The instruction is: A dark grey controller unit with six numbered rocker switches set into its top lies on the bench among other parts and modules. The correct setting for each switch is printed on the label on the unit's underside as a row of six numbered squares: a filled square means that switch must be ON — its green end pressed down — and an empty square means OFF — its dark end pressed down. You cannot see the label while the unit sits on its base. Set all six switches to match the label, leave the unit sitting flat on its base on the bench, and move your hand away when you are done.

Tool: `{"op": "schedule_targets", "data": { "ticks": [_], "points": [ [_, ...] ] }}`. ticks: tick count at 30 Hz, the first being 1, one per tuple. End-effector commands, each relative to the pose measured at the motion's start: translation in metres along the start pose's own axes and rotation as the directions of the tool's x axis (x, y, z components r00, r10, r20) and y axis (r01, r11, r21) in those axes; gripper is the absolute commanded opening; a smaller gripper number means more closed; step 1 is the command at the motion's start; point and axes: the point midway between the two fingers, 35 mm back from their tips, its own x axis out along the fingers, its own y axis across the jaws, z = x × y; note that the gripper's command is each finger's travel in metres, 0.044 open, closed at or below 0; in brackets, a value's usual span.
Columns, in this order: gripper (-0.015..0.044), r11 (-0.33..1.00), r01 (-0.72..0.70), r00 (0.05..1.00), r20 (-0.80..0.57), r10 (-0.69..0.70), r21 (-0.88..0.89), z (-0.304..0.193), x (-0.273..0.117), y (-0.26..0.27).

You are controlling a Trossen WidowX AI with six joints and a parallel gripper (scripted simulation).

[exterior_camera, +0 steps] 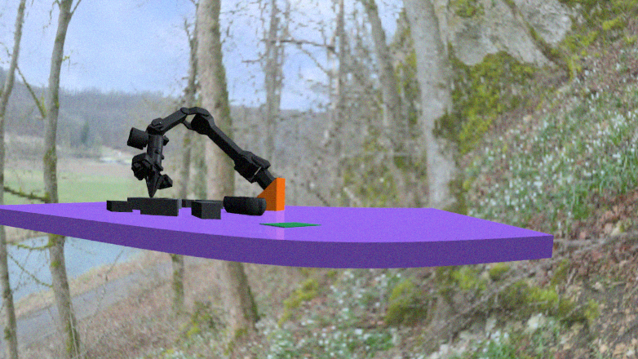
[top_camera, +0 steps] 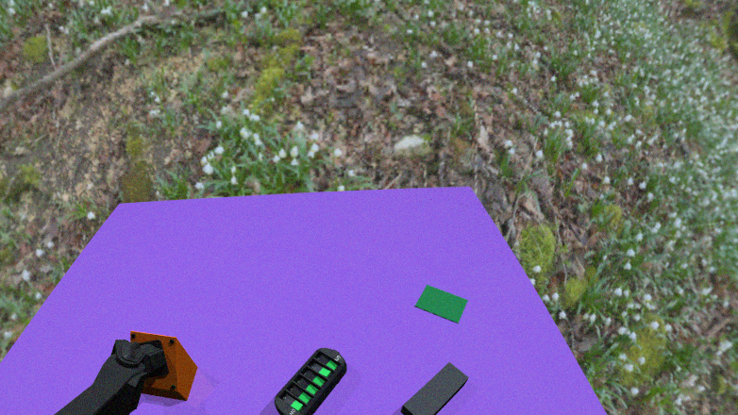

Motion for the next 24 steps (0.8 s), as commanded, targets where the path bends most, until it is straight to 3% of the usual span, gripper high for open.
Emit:
{"op": "schedule_targets", "data": {
  "ticks": [1,14,24],
  "points": [
    [0.0000,0.975,0.143,0.987,-0.101,-0.127,0.172,-0.069,0.019,0.012],
    [0.0000,0.794,0.437,0.897,-0.145,-0.417,0.424,-0.193,0.035,0.001],
    [0.0000,0.631,0.485,0.799,-0.014,-0.601,0.605,-0.275,0.029,-0.025]
  ]
}}
